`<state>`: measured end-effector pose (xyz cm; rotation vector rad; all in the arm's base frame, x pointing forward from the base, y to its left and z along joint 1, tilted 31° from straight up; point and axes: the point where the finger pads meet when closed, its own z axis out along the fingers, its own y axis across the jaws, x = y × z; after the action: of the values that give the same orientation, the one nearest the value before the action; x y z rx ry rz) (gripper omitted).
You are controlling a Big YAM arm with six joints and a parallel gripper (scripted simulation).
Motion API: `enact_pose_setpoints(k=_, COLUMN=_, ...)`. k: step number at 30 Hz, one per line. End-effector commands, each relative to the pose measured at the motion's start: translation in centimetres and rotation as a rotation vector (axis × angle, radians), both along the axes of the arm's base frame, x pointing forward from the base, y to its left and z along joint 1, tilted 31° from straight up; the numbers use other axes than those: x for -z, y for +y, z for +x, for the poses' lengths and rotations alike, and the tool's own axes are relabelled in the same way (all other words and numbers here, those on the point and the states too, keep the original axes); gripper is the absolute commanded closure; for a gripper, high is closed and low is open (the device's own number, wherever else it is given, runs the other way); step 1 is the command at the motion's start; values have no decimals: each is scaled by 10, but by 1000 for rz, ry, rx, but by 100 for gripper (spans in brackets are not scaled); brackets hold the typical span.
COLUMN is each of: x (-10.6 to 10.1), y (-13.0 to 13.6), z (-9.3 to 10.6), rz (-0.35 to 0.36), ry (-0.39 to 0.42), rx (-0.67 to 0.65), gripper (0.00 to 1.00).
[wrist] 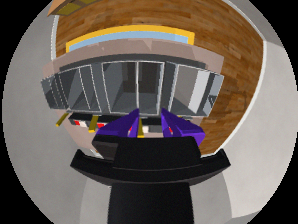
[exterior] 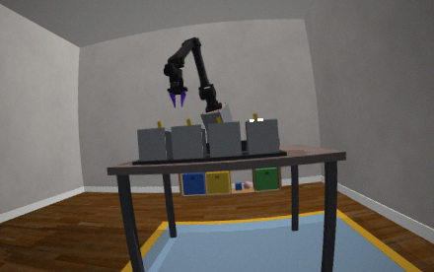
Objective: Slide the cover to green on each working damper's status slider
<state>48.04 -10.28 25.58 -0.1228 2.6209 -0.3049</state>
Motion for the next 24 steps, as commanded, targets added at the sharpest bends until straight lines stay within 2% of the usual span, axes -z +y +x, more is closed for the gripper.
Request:
enact_pose_setpoints(k=1, x=-2, y=29, z=-2, rz=31, ry=-42, rx=50, gripper=64)
enact_pose_setpoints(k=2, x=-2, y=29, z=-2, rz=31, ry=-42, rx=50, gripper=64)
enact_pose_setpoints(k=3, x=11, y=40, z=-1, rz=33, ry=-20, rx=51, gripper=64)
enact_pose_setpoints(k=5, x=9, y=50, z=-4, rz=32, ry=-31, rx=50, gripper=64)
enact_pose_setpoints(k=6, x=10, y=50, z=-3, rz=32, ry=-29, rx=50, gripper=64)
enact_pose_setpoints(k=7, x=11, y=38, z=-6, rz=32, ry=-25, rx=75, gripper=64)
enact_pose_setpoints(k=12, x=9, y=38, z=-4, rz=33, ry=-28, rx=75, gripper=64)
enact_pose_setpoints(k=15, x=9, y=49, z=-3, rz=33, ry=-28, rx=53, gripper=64)
enact_pose_setpoints(k=24, x=9, y=45, z=-4, rz=33, ry=-27, rx=59, gripper=64)
